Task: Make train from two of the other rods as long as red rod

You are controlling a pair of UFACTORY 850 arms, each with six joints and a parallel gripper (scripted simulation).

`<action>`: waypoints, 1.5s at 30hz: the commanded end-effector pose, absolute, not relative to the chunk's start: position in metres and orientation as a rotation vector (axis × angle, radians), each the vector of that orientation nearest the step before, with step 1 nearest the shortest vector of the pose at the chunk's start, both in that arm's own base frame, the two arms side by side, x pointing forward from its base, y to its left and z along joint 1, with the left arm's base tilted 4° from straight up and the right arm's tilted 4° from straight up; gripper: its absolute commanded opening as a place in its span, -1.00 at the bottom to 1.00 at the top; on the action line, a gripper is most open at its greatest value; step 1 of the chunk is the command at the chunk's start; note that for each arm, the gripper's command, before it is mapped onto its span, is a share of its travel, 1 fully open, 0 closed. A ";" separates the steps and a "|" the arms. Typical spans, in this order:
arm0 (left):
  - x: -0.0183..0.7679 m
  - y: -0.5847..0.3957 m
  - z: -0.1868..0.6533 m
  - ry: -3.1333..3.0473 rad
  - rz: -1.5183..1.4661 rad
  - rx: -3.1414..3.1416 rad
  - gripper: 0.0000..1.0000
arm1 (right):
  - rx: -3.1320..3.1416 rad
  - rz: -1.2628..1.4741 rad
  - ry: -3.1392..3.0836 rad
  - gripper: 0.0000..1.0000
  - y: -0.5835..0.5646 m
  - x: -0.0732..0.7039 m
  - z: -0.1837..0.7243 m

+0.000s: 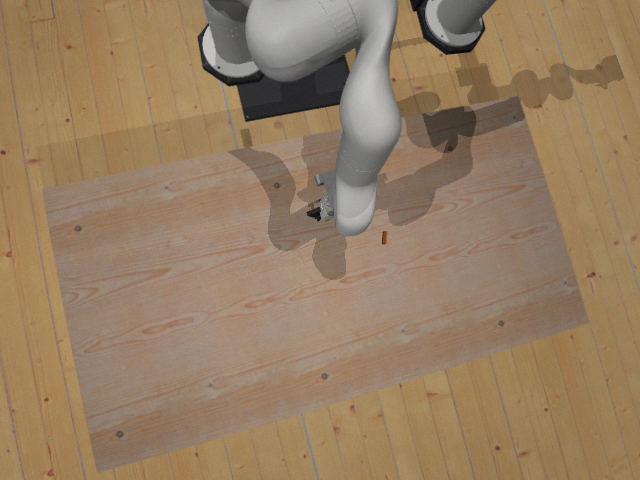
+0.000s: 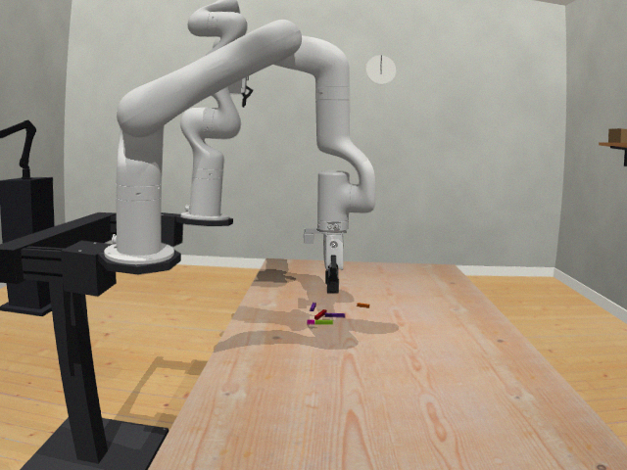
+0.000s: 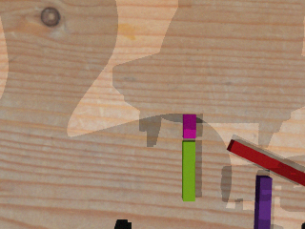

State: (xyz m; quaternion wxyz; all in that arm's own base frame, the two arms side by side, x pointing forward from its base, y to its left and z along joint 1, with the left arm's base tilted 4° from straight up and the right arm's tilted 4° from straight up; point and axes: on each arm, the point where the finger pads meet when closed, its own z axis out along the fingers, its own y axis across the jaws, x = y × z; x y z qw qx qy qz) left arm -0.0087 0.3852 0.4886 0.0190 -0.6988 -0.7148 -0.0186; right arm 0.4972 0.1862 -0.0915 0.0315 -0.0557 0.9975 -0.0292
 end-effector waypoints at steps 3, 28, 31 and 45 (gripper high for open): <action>-0.009 0.385 0.489 -2.218 -0.059 -2.168 1.00 | -0.222 -0.091 3.090 1.00 0.187 0.498 -0.090; -0.009 0.385 0.489 -2.218 -0.059 -2.168 1.00 | -1.160 -0.111 2.892 1.00 0.189 0.485 -0.082; -0.009 0.385 0.489 -2.218 -0.059 -2.168 1.00 | -1.277 -0.113 2.846 1.00 0.189 0.483 -0.081; -0.009 0.385 0.489 -2.218 -0.059 -2.168 1.00 | -1.774 -0.119 2.581 1.00 0.191 0.476 -0.076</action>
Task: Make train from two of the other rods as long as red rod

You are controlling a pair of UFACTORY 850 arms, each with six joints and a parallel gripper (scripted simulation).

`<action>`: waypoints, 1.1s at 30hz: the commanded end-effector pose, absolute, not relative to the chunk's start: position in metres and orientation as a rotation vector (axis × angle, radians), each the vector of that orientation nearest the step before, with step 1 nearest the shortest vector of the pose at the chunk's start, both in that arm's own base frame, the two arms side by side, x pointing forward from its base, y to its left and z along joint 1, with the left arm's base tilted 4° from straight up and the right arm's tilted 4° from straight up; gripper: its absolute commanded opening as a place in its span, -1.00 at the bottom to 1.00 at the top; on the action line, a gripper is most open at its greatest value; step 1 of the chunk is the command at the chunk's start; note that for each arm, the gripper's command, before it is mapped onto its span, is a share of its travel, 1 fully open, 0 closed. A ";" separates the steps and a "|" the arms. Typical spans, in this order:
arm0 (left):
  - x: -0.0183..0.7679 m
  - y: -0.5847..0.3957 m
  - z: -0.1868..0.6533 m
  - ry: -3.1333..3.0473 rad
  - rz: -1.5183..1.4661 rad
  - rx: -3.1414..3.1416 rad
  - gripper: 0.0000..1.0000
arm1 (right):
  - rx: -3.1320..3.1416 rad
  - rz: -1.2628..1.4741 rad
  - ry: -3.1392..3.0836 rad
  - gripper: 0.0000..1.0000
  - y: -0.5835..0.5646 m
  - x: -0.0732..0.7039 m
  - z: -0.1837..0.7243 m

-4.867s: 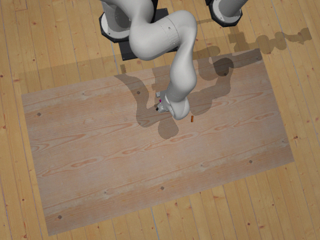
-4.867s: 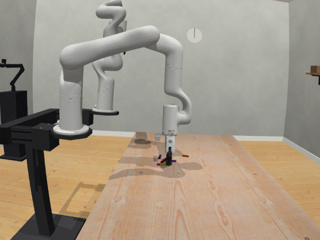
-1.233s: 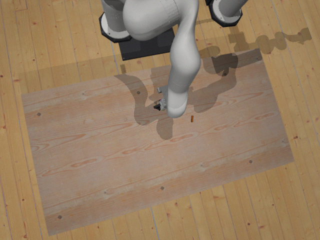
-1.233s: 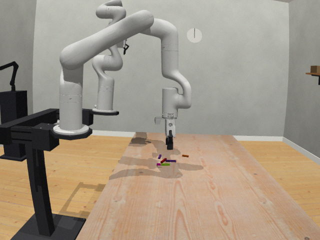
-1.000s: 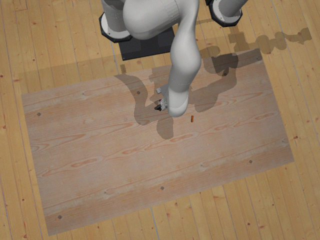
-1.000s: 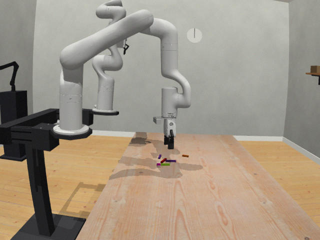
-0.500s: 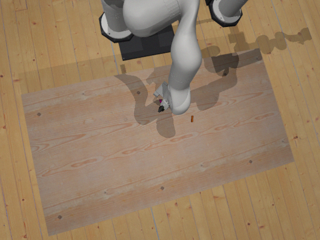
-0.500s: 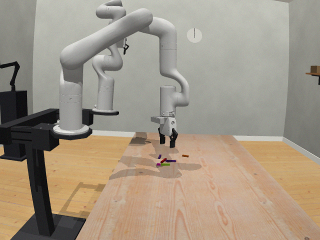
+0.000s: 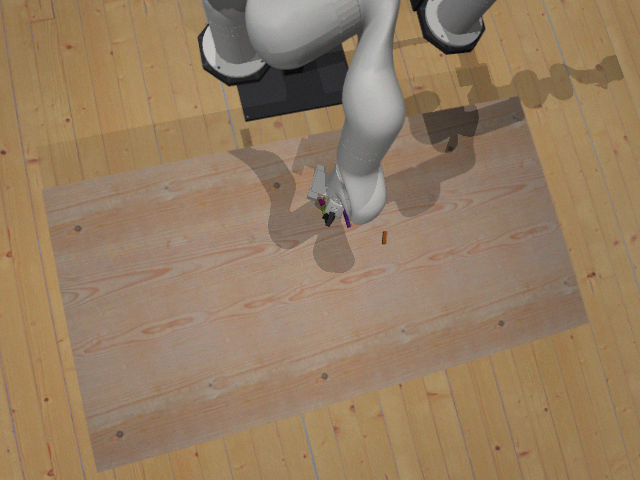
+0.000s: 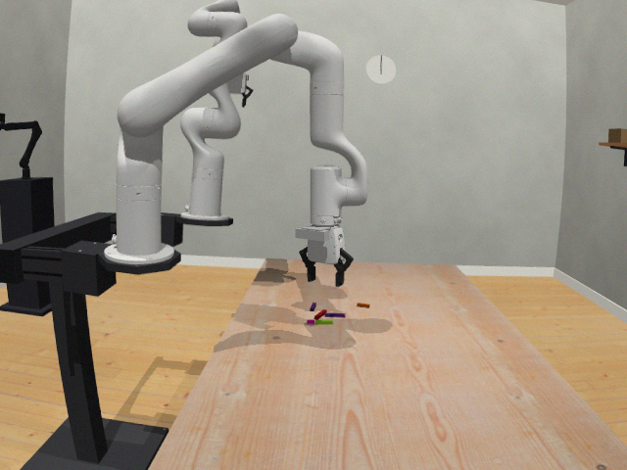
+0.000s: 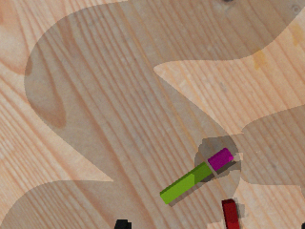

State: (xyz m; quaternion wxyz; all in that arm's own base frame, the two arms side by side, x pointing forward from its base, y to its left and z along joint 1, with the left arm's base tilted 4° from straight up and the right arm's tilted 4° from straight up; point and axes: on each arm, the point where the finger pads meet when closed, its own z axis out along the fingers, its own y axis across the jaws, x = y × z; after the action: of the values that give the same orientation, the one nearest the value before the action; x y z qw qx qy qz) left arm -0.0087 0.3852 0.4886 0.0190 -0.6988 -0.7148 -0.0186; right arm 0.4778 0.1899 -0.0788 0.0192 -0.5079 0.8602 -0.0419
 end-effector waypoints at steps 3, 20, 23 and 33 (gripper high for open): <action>-0.009 0.385 0.489 -2.218 -0.059 -2.168 1.00 | -1.877 -0.120 2.510 1.00 0.191 0.474 -0.075; -0.009 0.385 0.489 -2.218 -0.059 -2.168 1.00 | -2.391 -0.120 2.052 1.00 0.193 0.465 -0.070; -0.009 0.385 0.489 -2.218 -0.059 -2.168 1.00 | -2.473 -0.119 1.958 1.00 0.193 0.463 -0.069; -0.009 0.385 0.489 -2.218 -0.059 -2.168 1.00 | -2.707 -0.115 1.637 1.00 0.194 0.457 -0.066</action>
State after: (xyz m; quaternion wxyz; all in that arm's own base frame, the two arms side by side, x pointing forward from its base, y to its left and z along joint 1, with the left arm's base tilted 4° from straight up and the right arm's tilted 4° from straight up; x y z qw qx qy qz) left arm -0.0087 0.3852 0.4886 0.0190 -0.6988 -0.7148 -0.0186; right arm 0.4594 0.1929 -0.0680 0.0059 -0.8177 0.5738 -0.0449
